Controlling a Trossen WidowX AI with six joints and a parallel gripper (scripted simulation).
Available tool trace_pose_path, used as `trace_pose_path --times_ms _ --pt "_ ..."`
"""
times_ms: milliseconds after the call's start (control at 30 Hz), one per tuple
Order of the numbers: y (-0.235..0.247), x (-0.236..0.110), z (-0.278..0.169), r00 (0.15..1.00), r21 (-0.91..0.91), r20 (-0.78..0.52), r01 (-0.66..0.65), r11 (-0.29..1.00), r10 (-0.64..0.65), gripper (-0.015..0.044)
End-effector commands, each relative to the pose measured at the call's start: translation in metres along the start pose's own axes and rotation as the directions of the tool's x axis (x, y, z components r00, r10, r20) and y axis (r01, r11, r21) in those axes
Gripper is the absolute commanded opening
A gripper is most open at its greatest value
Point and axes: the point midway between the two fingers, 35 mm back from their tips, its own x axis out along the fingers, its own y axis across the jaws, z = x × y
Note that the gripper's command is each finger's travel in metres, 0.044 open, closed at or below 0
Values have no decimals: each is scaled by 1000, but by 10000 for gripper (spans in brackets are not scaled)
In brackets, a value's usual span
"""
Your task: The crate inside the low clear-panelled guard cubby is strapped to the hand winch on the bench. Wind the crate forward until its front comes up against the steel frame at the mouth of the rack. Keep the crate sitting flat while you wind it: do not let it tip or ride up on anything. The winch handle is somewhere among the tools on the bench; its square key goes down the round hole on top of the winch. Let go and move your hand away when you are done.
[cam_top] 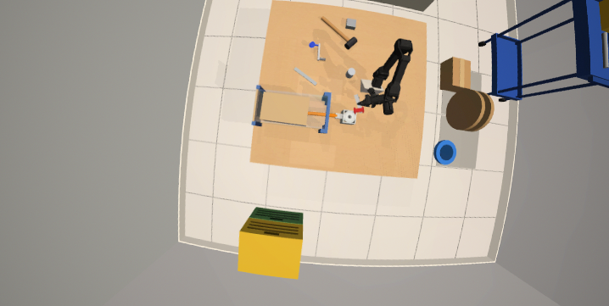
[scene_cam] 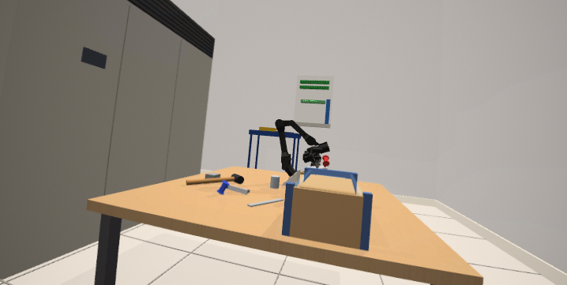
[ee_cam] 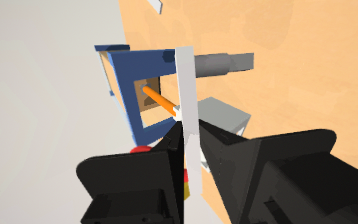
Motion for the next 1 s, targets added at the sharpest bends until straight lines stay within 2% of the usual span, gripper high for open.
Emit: trace_pose_path --times_ms 0,400,967 --pt "2 -1 0 998 3 -2 -70 998 70 0" --pt "1 -1 0 964 2 -9 -265 964 265 0" --pt "0 -1 0 865 2 -20 -501 865 501 0"
